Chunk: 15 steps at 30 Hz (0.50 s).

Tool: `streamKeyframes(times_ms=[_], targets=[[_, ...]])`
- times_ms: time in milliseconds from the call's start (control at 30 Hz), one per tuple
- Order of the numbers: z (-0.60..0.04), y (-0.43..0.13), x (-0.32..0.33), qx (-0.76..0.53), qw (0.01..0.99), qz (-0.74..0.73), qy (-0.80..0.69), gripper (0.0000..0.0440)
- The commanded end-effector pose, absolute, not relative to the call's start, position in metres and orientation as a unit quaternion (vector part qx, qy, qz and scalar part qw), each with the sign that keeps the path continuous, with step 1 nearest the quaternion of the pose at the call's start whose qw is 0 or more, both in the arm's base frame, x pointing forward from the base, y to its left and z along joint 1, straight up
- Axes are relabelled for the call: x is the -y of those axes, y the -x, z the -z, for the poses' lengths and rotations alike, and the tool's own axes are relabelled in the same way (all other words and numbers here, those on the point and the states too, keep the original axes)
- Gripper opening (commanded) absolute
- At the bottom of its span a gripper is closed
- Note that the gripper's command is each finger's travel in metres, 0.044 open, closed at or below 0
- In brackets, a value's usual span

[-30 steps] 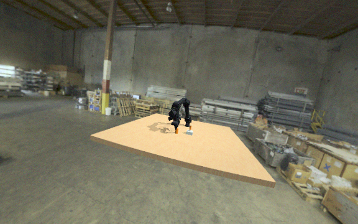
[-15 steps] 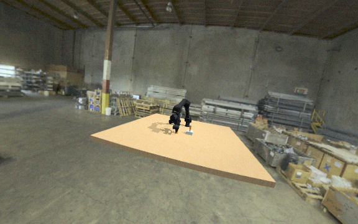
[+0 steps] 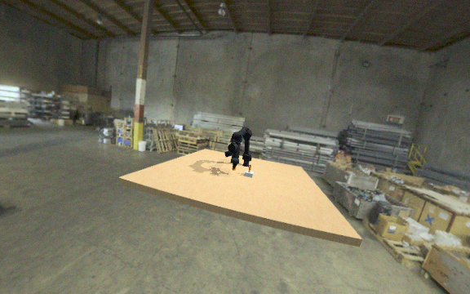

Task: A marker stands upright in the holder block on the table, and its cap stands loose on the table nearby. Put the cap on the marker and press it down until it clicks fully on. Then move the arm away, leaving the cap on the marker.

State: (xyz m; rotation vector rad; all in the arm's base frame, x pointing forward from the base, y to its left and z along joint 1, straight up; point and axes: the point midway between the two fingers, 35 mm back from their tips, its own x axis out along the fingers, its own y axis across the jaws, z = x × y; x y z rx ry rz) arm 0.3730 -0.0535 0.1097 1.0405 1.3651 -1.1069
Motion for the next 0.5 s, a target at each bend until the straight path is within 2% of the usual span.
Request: streamKeyframes(times_ms=[0, 467], targets=[[-0.123, -0.375, 0.045, -0.568, 0.536, 0.452, -0.432, 0.0104], [-0.163, -0.352, -0.02, -0.588, 0.551, 0.422, -0.415, 0.0081]])
